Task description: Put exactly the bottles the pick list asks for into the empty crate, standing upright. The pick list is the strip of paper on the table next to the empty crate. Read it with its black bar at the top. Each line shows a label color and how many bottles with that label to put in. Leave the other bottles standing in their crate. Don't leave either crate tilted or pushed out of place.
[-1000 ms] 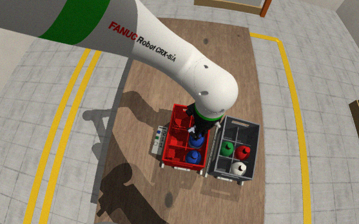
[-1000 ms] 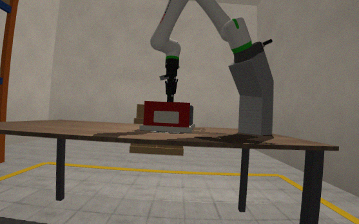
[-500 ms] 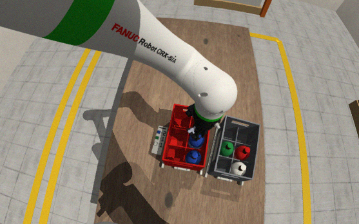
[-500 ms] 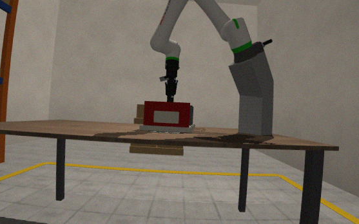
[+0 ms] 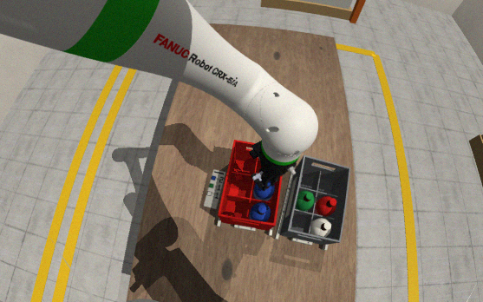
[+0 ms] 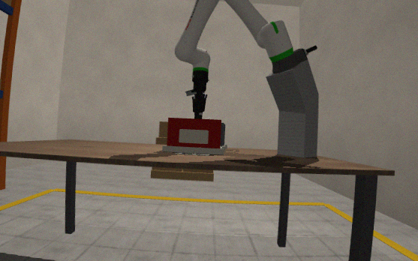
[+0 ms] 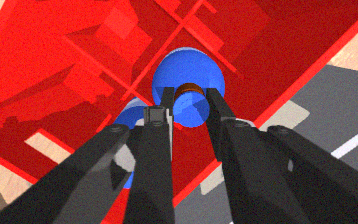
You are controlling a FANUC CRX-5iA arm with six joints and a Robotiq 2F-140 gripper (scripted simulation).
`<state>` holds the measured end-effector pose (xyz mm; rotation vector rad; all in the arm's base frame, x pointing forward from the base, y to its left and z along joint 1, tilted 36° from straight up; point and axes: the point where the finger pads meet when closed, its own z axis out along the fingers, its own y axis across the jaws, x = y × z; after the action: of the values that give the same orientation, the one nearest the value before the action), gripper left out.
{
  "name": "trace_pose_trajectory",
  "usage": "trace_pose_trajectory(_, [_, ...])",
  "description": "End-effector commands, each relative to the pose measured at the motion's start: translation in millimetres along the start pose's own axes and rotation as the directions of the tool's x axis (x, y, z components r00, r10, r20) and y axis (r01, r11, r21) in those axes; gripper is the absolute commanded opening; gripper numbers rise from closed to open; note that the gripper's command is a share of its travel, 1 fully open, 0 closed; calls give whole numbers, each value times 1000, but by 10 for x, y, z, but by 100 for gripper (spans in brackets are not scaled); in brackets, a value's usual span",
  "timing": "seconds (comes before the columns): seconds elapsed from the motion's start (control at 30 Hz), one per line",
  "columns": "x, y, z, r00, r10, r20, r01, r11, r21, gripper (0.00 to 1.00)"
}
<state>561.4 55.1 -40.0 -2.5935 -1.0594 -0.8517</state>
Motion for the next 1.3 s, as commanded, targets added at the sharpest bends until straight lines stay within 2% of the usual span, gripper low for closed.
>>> trace_pose_trajectory(0.0, [3,7,7,1000,0,-1,0,1000,-1,10])
trace_pose_trajectory(1.27, [3,7,137,1000,0,-1,0,1000,-1,10])
